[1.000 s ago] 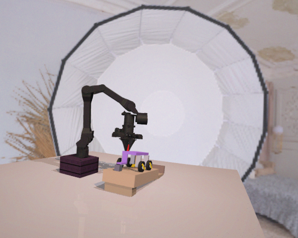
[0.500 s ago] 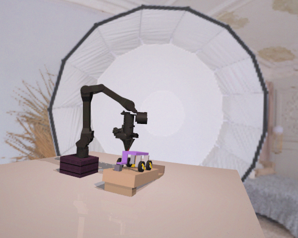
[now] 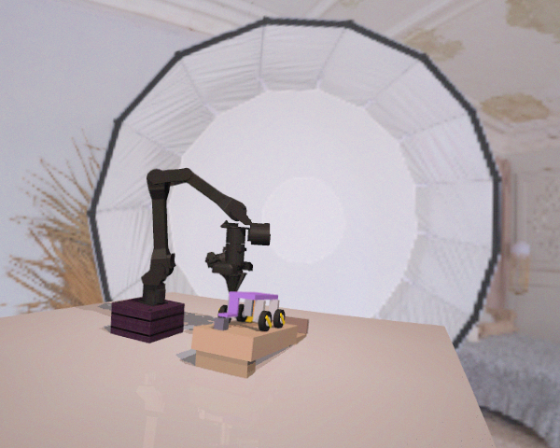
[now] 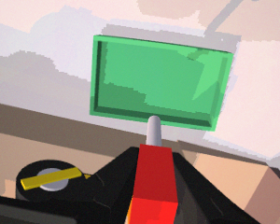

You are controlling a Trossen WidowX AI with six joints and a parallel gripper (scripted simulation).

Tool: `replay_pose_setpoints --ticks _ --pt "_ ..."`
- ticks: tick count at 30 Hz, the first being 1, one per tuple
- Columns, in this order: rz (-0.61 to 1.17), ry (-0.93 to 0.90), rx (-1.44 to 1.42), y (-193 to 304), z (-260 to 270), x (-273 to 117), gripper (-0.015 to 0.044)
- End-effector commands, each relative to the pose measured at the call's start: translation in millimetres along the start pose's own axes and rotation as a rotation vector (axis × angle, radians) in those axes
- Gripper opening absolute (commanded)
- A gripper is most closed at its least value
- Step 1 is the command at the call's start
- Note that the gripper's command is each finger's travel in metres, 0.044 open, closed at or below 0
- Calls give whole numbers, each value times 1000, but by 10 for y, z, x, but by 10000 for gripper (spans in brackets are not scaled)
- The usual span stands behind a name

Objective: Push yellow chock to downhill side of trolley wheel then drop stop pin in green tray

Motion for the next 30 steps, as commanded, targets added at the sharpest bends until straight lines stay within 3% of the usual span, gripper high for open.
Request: replay_pose_setpoints --ticks 1,14,30 --pt "-6 5 1 -92 -25 73 0" --pt "28 166 1 -46 -44 297 0" --pt "30 175 1 -26 -244 697 0"
Point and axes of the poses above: the point midway between the two fingers, 35 mm back from their tips, its own x axis out along the fingers, its own z axis across the jaws, y = z × x, the point moved 3 cm from there along -x, back along the fingers, and after that the axes turned 12 degrees about -x, right-handed, at the moved point
